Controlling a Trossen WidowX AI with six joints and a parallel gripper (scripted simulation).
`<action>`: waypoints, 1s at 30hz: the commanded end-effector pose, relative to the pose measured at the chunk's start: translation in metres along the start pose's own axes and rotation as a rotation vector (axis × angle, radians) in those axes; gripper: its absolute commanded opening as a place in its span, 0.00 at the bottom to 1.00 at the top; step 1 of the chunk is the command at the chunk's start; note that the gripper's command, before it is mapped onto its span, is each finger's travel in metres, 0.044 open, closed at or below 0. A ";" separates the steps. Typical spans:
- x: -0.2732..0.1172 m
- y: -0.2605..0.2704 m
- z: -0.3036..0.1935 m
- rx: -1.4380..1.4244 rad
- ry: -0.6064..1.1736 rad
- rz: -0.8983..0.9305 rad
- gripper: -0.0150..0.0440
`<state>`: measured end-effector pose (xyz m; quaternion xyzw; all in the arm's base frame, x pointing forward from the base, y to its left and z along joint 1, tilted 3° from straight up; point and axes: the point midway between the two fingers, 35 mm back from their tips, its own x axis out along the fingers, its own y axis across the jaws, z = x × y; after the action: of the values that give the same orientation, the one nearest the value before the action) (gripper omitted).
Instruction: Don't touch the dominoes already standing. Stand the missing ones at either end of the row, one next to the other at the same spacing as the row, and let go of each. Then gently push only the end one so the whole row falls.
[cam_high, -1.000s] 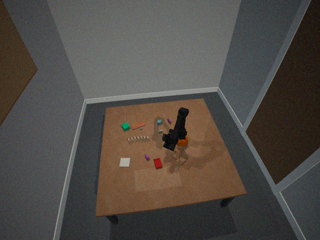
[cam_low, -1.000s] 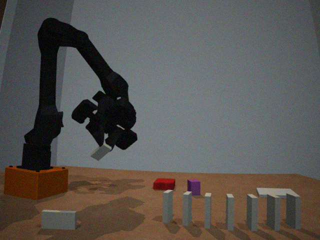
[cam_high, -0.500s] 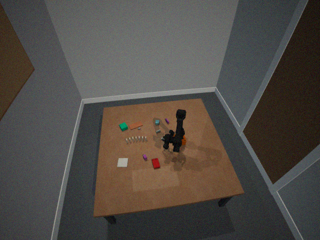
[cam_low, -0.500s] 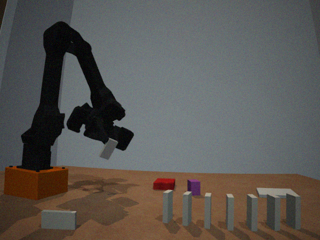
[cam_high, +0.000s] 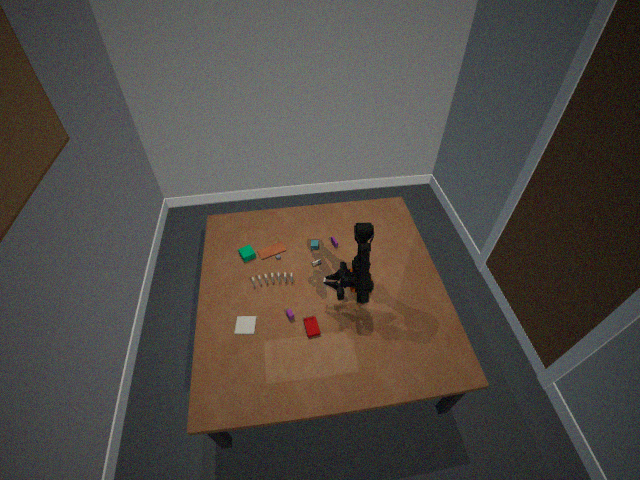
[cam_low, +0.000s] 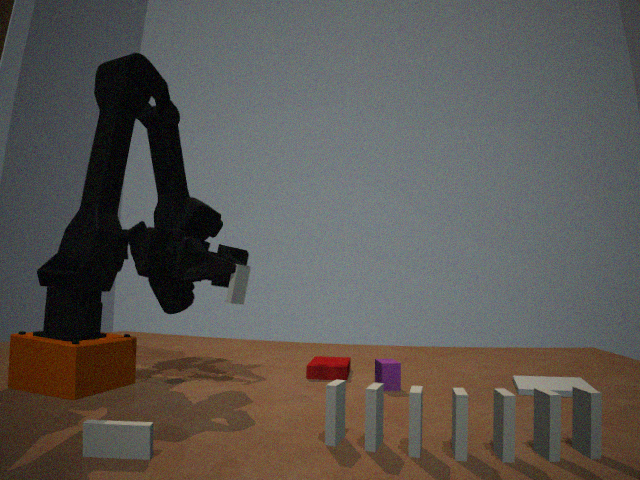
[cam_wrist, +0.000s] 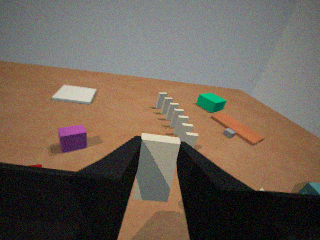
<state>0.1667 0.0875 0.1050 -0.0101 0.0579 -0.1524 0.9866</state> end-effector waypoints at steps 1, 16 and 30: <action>-0.007 0.007 0.001 0.035 -0.069 0.129 0.44; -0.007 0.007 0.001 0.037 -0.071 0.134 0.44; -0.005 0.009 -0.015 0.036 -0.066 0.133 0.44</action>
<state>0.1627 0.0983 0.1002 0.0174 0.0228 -0.0883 0.9957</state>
